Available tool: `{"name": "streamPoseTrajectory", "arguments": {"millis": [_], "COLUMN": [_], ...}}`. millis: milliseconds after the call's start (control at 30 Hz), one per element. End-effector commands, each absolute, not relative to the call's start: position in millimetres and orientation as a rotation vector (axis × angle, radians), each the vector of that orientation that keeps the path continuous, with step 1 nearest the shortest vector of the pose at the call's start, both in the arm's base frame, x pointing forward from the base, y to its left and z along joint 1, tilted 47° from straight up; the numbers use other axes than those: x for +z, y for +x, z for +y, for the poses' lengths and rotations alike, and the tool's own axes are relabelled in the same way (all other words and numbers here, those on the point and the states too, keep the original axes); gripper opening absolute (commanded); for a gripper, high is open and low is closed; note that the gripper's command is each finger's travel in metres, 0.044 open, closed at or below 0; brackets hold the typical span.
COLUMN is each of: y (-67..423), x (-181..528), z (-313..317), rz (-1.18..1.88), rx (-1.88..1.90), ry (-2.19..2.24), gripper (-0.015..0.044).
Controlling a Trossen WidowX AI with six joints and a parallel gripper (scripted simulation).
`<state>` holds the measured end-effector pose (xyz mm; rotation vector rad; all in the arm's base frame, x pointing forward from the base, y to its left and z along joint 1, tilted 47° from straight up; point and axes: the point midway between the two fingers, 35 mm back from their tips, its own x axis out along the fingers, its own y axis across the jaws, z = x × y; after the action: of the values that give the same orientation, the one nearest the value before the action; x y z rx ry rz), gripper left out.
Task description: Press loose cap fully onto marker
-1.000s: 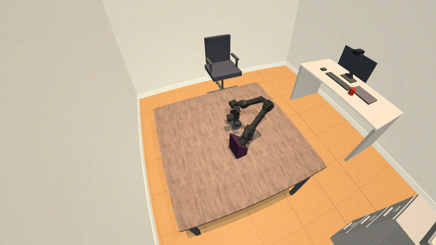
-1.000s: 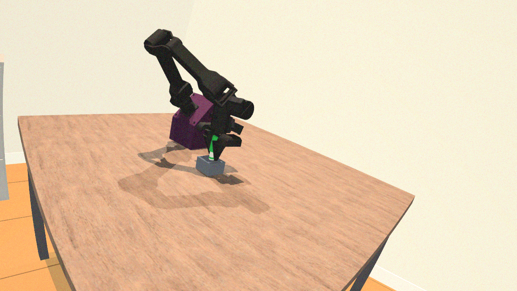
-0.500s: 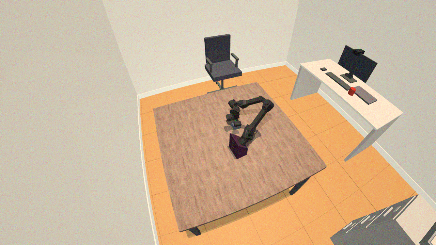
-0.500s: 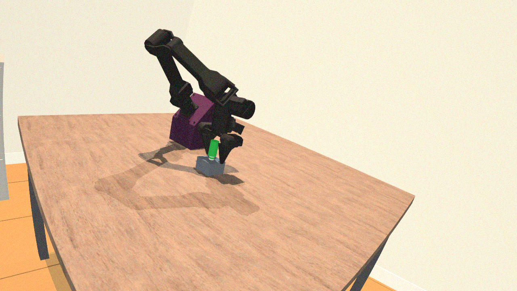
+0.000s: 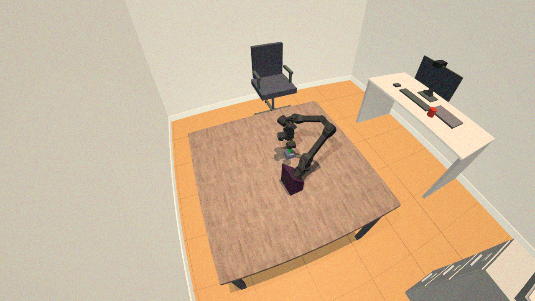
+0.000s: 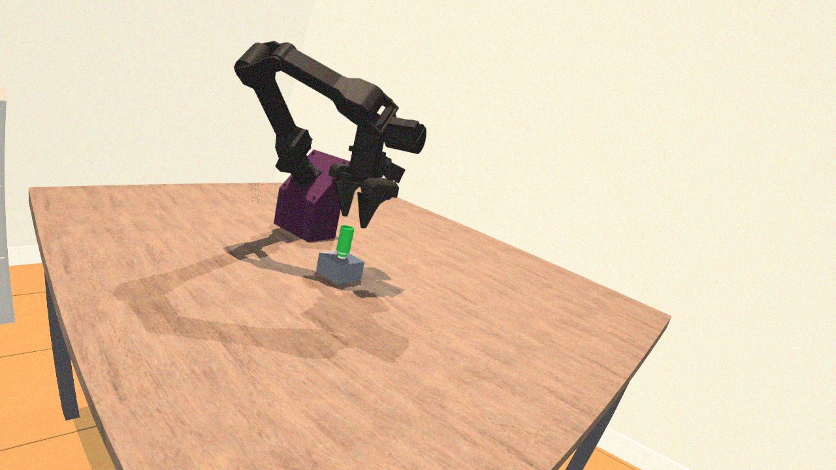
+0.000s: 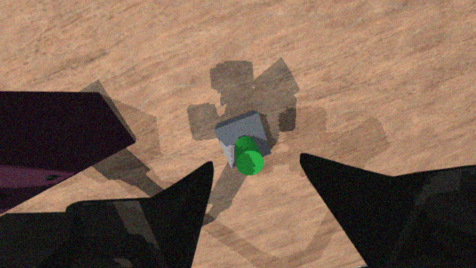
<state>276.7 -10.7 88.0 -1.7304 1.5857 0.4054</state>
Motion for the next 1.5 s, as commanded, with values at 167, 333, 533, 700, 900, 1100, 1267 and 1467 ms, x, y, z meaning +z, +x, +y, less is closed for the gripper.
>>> {"name": "streamPoseTrajectory", "arguments": {"millis": [167, 333, 533, 700, 900, 1100, 1267, 1467], "y": [272.8, 270.3, 269.5, 269.5, 269.7, 270.6, 271.5, 272.7], "x": [97.2, 102.9, 104.6, 104.6, 104.1, 99.8, 95.0, 89.3], "z": [-6.5, -4.7, -4.2, -4.2, -4.8, -10.0, -15.4, -21.7], "rz": [1.511, 1.396, 1.353, 1.353, 1.353, 1.352, 1.352, 1.352], "rx": [-0.141, -0.472, -0.563, -0.563, -0.563, -0.564, -0.564, -0.564], "ry": [-1.171, -0.789, -0.675, -0.675, -0.675, -0.675, -0.676, -0.676], "gripper": [0.0177, 0.0046, 0.0000, 0.0000, 0.0000, 0.0000, 0.0000, 0.0000]}}
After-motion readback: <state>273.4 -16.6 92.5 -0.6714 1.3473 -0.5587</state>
